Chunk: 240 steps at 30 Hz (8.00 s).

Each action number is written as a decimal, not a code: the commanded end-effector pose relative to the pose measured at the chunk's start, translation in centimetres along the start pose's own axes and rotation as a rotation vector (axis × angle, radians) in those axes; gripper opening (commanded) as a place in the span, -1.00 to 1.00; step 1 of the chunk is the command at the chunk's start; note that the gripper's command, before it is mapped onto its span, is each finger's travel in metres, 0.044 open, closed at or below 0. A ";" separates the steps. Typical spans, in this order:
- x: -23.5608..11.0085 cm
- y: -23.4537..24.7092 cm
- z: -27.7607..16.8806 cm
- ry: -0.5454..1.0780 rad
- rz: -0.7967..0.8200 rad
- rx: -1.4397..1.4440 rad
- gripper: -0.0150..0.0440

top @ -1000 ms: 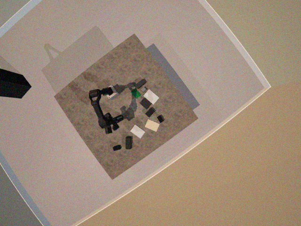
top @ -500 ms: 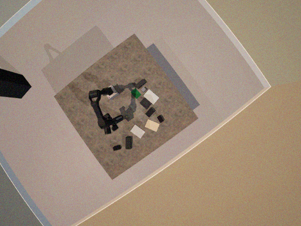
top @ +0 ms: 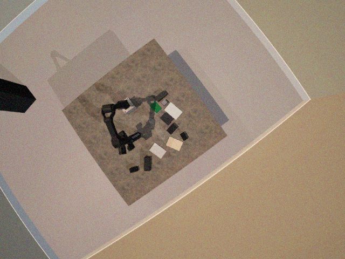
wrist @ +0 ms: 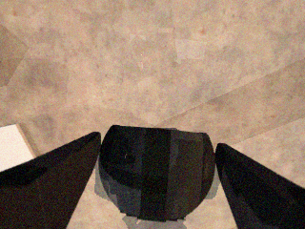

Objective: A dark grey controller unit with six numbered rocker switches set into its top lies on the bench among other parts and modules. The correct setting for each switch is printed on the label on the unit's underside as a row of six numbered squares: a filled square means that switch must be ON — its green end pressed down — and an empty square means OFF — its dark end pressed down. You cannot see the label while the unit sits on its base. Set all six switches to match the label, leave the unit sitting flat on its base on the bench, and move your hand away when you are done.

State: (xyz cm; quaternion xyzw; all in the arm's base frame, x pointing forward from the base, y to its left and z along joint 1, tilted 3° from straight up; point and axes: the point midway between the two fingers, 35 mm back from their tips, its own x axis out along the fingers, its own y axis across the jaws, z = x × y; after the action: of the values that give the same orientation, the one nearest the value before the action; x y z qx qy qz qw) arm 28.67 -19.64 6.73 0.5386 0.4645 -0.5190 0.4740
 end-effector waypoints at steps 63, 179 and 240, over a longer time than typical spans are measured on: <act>4.2 -0.2 3.8 0.005 -0.023 -0.007 0.65; 10.6 -0.1 7.0 -0.017 -0.009 0.003 1.00; 2.9 -2.7 0.8 -0.269 0.291 -1.475 -0.49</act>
State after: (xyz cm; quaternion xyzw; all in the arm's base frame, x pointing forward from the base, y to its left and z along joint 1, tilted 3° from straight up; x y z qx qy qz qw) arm 25.97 -20.22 3.66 0.0731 0.5556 -0.0713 0.8252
